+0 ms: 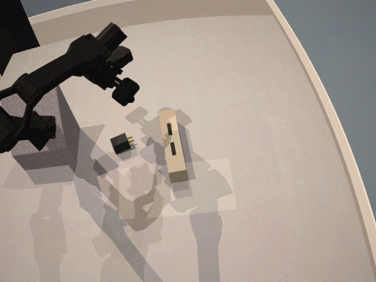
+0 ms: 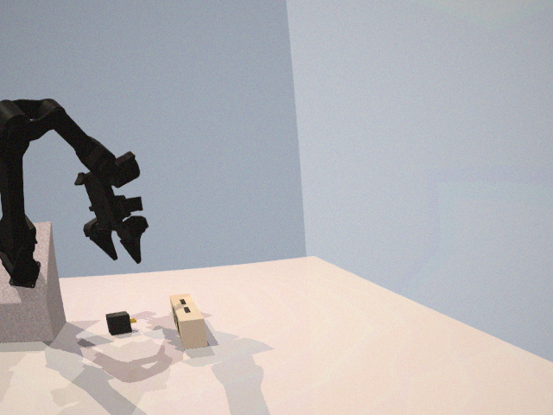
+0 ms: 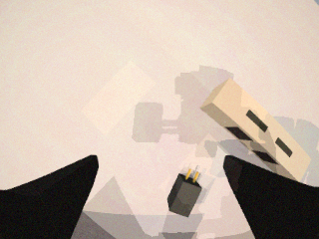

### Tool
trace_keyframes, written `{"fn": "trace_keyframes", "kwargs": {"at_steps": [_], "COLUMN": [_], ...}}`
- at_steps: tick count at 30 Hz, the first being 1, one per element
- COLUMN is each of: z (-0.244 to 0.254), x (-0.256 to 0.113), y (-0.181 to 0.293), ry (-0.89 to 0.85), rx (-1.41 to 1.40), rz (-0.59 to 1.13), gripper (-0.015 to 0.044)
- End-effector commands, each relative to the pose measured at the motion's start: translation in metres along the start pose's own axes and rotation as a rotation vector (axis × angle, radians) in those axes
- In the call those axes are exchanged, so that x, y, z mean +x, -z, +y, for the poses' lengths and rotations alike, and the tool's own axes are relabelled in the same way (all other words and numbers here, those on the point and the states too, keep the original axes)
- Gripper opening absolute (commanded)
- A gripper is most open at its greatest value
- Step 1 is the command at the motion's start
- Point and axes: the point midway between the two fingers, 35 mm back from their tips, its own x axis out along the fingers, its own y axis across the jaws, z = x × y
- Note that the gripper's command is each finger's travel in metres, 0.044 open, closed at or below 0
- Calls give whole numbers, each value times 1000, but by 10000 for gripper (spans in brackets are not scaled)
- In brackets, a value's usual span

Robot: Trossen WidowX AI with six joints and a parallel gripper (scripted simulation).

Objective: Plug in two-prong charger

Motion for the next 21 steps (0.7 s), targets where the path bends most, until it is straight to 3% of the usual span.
{"fn": "trace_keyframes", "kwargs": {"at_steps": [1, 21], "z": [-8, -40], "x": [8, 39], "y": [12, 80], "ry": [7, 55], "rx": [64, 379], "rz": [66, 390], "gripper": [440, 440]}}
